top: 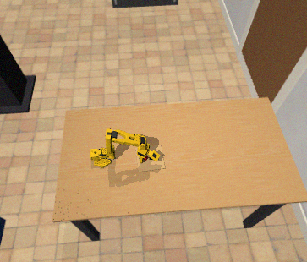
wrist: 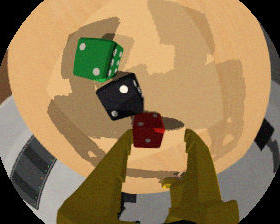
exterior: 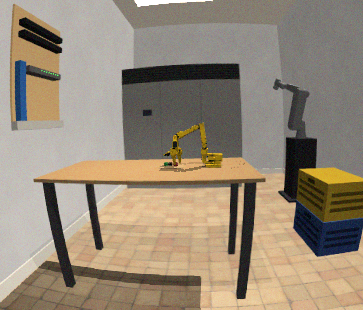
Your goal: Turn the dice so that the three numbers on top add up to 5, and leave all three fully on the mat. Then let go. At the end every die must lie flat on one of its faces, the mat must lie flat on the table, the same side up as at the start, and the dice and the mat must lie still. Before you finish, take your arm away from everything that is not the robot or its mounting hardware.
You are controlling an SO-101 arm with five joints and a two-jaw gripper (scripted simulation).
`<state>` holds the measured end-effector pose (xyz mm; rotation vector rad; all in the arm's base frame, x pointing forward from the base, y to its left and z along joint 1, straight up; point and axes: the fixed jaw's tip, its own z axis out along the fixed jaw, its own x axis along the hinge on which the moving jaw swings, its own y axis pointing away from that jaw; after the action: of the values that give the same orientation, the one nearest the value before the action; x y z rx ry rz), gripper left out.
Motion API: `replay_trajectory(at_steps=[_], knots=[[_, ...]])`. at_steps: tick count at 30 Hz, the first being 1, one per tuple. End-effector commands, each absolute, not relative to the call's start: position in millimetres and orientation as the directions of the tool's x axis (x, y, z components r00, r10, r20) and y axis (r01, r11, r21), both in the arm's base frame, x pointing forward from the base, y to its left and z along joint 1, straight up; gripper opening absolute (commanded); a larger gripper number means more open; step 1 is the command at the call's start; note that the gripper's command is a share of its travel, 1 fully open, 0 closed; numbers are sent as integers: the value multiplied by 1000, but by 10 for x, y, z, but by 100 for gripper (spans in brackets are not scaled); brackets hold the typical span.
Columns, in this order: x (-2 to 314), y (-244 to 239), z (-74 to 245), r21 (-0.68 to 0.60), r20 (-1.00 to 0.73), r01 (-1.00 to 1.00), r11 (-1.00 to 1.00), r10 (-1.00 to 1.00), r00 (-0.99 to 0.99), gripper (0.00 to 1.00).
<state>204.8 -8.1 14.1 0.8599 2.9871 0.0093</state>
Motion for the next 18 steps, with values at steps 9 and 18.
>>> replay_trajectory(at_steps=[9, 18], knots=[[2076, -103, 175, 26, -50, 529, 848, 530, -847, 29], [2092, -104, 386, 26, -50, 529, 848, 530, -847, 29]])
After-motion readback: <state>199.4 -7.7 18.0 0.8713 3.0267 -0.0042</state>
